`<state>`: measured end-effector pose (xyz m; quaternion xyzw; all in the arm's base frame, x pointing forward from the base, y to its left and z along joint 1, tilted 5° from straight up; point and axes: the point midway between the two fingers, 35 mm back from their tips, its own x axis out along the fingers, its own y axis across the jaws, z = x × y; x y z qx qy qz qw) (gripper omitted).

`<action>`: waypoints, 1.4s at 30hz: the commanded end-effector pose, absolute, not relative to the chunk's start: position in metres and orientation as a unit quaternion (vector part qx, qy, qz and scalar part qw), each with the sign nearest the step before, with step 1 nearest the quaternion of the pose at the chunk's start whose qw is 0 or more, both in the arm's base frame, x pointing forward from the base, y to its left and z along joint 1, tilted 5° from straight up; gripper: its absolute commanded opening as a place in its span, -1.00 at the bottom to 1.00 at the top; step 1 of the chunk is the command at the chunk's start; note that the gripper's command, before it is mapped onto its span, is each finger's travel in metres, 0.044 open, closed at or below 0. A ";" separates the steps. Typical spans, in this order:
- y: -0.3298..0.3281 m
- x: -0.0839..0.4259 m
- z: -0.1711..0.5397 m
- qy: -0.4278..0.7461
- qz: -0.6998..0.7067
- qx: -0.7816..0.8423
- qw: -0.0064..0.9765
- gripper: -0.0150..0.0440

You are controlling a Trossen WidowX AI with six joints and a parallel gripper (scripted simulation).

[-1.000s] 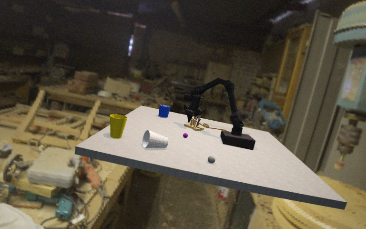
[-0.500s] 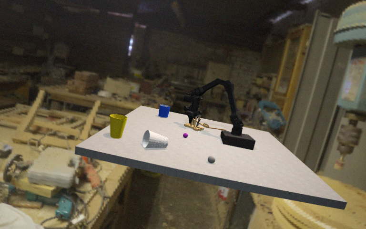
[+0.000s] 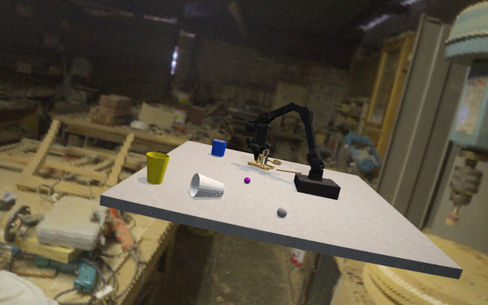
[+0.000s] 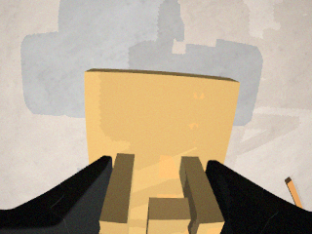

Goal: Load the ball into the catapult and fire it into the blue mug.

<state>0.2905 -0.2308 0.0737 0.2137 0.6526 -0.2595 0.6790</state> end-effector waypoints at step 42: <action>-0.239 0.298 0.050 0.640 -0.265 0.211 0.690 -0.14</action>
